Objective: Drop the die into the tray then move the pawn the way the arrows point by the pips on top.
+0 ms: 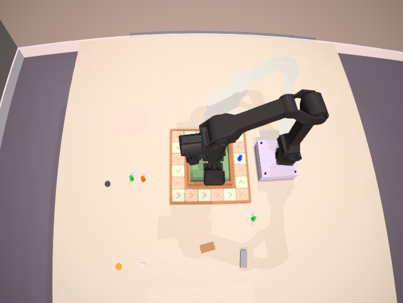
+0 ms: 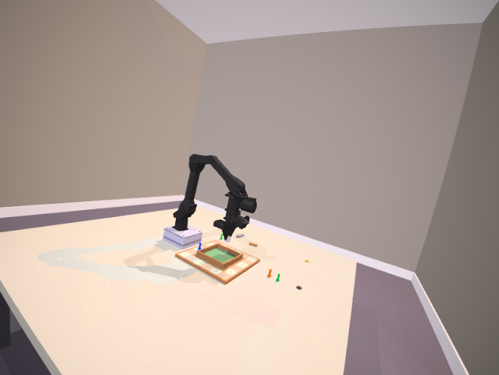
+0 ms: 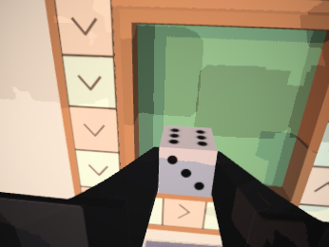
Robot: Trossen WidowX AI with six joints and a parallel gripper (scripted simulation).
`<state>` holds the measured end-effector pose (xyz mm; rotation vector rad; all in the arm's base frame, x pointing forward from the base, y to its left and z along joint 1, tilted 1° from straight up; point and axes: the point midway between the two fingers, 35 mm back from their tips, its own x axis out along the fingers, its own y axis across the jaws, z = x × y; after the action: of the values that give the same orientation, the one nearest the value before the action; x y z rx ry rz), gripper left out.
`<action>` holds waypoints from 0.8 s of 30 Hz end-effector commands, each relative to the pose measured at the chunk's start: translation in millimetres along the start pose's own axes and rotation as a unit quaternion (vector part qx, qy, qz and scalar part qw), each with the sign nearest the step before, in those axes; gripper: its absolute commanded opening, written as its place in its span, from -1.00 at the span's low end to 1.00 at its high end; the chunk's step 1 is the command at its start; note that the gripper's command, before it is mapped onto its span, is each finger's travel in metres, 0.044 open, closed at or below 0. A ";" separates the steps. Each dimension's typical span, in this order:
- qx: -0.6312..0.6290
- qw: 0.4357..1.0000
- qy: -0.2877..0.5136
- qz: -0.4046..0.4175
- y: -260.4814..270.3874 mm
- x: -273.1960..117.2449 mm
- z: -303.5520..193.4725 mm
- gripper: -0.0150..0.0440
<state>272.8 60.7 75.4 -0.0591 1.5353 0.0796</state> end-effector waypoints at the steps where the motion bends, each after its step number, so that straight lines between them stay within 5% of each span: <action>1: -0.009 1.000 0.000 0.001 -17.7 3.8 -3.1 -0.49; 7: -0.014 1.000 -0.011 0.000 -29.3 6.7 -4.3 -0.49; 24: -0.013 0.956 -0.292 0.003 -27.3 15.4 4.8 -0.49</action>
<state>281.9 34.8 60.7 -0.0552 1.0313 0.1145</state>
